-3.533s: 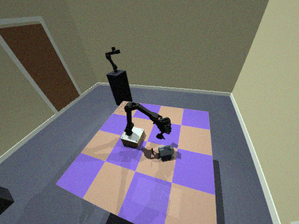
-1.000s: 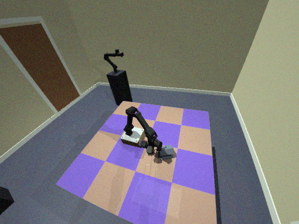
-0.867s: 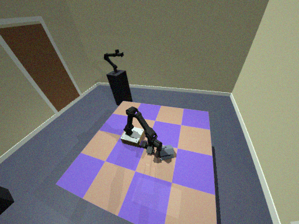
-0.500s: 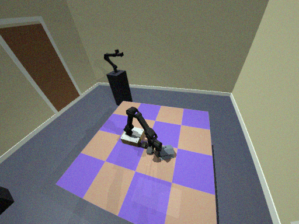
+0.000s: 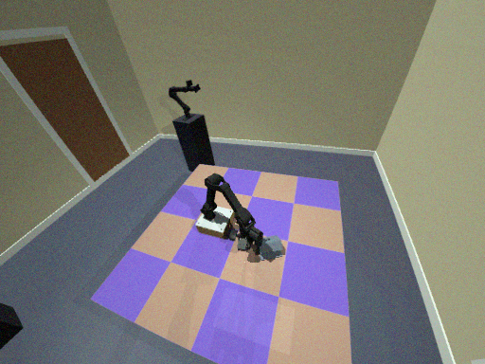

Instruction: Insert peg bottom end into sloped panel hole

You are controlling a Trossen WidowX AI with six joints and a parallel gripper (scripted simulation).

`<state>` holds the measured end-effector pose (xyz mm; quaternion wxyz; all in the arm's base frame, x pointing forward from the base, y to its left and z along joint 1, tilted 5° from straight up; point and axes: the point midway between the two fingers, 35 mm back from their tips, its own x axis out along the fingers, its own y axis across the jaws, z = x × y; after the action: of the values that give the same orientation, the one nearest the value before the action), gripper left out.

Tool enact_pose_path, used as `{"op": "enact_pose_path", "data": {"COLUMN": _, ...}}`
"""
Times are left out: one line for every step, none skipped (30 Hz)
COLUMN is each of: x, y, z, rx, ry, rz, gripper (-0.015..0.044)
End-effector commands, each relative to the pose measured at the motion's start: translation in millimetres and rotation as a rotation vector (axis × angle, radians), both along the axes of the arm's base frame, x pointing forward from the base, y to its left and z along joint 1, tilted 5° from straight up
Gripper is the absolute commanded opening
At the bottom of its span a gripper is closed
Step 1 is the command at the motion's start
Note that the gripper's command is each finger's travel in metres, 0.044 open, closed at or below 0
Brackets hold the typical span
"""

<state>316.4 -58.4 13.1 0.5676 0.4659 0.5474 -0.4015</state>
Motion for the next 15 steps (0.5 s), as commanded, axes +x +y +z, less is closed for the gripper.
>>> {"op": "enact_pose_path", "data": {"x": 0, "y": 0, "z": 0, "rx": 0.0, "ry": -0.001, "rz": 0.0, "gripper": 0.0}}
{"op": "enact_pose_path", "data": {"x": 0, "y": 0, "z": 0, "rx": 0.0, "ry": -0.001, "rz": 0.0, "gripper": 0.0}}
{"op": "enact_pose_path", "data": {"x": 0, "y": 0, "z": 0, "rx": 0.0, "ry": -0.001, "rz": 0.0, "gripper": 0.0}}
{"op": "enact_pose_path", "data": {"x": 0, "y": 0, "z": 0, "rx": 0.0, "ry": -0.001, "rz": 0.0, "gripper": 0.0}}
{"op": "enact_pose_path", "data": {"x": 0, "y": 0, "z": 1, "rx": 0.0, "ry": -0.001, "rz": 0.0, "gripper": 0.0}}
{"op": "enact_pose_path", "data": {"x": 0, "y": 0, "z": 3, "rx": 0.0, "ry": -0.001, "rz": 0.0, "gripper": 0.0}}
{"op": "enact_pose_path", "data": {"x": 0, "y": -1, "z": 5, "rx": 0.0, "ry": -0.001, "rz": 0.0, "gripper": 0.0}}
{"op": "enact_pose_path", "data": {"x": 1, "y": -1, "z": 8, "rx": 0.0, "ry": -0.001, "rz": 0.0, "gripper": 0.0}}
{"op": "enact_pose_path", "data": {"x": 1, "y": -1, "z": 12, "rx": 0.0, "ry": -0.001, "rz": 0.0, "gripper": 0.0}}
{"op": "enact_pose_path", "data": {"x": 1, "y": -2, "z": 17, "rx": 0.001, "ry": -0.001, "rz": 0.0, "gripper": 0.0}}
{"op": "enact_pose_path", "data": {"x": 0, "y": -2, "z": 22, "rx": 0.001, "ry": -0.001, "rz": -0.001, "gripper": 0.0}}
{"op": "enact_pose_path", "data": {"x": 0, "y": -2, "z": 27, "rx": 0.001, "ry": -0.002, "rz": -0.001, "gripper": 0.0}}
{"op": "enact_pose_path", "data": {"x": 0, "y": -3, "z": 33, "rx": 0.002, "ry": -0.002, "rz": -0.001, "gripper": 0.0}}
{"op": "enact_pose_path", "data": {"x": -1, "y": -3, "z": 38, "rx": 0.002, "ry": -0.002, "rz": -0.001, "gripper": 0.0}}
{"op": "enact_pose_path", "data": {"x": -2, "y": -4, "z": 44, "rx": 0.002, "ry": -0.002, "rz": -0.001, "gripper": 0.0}}
